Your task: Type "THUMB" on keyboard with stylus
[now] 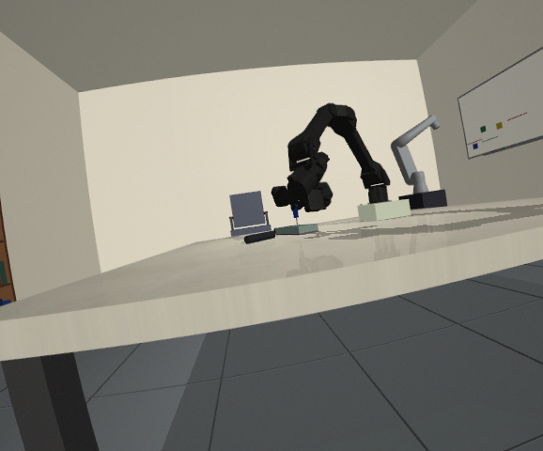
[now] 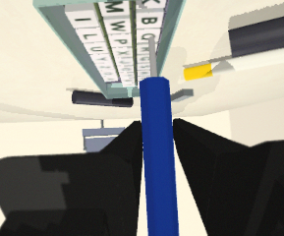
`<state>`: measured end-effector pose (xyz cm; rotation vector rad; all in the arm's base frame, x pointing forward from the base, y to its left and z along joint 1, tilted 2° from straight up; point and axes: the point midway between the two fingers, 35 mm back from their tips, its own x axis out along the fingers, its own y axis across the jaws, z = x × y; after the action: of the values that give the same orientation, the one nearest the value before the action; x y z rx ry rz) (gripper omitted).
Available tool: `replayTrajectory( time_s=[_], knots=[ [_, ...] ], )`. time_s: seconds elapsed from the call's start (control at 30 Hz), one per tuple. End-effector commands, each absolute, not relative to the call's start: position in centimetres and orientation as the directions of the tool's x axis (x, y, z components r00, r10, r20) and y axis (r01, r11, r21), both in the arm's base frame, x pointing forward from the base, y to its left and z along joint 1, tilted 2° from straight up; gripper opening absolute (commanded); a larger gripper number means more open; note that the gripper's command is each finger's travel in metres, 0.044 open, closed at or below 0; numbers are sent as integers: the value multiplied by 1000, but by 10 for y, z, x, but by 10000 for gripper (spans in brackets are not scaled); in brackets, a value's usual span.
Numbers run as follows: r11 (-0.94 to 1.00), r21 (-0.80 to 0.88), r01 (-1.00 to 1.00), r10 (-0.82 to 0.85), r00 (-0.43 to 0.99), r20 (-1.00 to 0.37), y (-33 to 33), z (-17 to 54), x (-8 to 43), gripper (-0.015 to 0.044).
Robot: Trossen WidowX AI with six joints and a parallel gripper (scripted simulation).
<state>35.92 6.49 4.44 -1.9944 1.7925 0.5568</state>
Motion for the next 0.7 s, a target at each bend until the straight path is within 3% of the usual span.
replayTrajectory(
  time_s=[0.0,0.67],
  knots=[
    [-103,-25,-994,-838,100,-537,65,41,360,81],
    [-103,-24,-994,-838,100,-537,65,32,360,81]
  ],
)
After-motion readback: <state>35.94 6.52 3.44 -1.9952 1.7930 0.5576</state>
